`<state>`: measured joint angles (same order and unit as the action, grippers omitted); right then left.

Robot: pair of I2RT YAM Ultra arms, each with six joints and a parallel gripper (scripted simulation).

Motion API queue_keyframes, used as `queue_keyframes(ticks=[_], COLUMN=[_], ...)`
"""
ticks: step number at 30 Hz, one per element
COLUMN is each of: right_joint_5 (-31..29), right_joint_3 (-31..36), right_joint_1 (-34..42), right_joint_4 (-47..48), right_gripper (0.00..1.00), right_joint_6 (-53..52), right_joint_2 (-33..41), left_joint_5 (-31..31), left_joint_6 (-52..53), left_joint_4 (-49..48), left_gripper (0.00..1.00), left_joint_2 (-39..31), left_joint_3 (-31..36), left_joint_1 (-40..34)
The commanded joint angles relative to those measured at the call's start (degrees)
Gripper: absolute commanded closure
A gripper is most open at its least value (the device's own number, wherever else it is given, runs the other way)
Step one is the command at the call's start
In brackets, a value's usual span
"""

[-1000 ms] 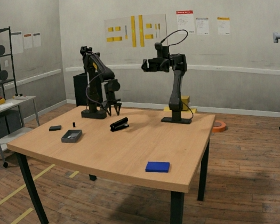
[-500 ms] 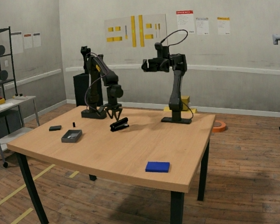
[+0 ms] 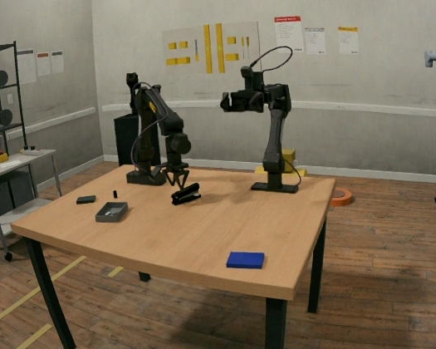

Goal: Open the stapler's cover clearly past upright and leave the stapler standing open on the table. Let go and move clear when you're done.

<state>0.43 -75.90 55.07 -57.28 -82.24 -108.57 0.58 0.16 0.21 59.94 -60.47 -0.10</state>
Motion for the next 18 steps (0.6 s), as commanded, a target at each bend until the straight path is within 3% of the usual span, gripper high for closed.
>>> queue_keyframes(ticks=[1,18], right_joint_5=[-0.92,-0.92], right_joint_3=[0.77,3.67], right_joint_1=[-0.67,-0.68], right_joint_4=[1.7,6.46], right_gripper=[0.38,0.38], right_joint_6=[-0.1,-0.1], right_joint_2=[-0.94,-2.81], left_joint_5=[-0.57,-0.57], left_joint_6=[-0.16,-0.16], left_joint_4=[-0.53,-0.53], left_gripper=[0.0,0.0], left_joint_2=[-0.1,-0.1], left_joint_3=[0.09,0.09], left_joint_1=[0.09,0.09])
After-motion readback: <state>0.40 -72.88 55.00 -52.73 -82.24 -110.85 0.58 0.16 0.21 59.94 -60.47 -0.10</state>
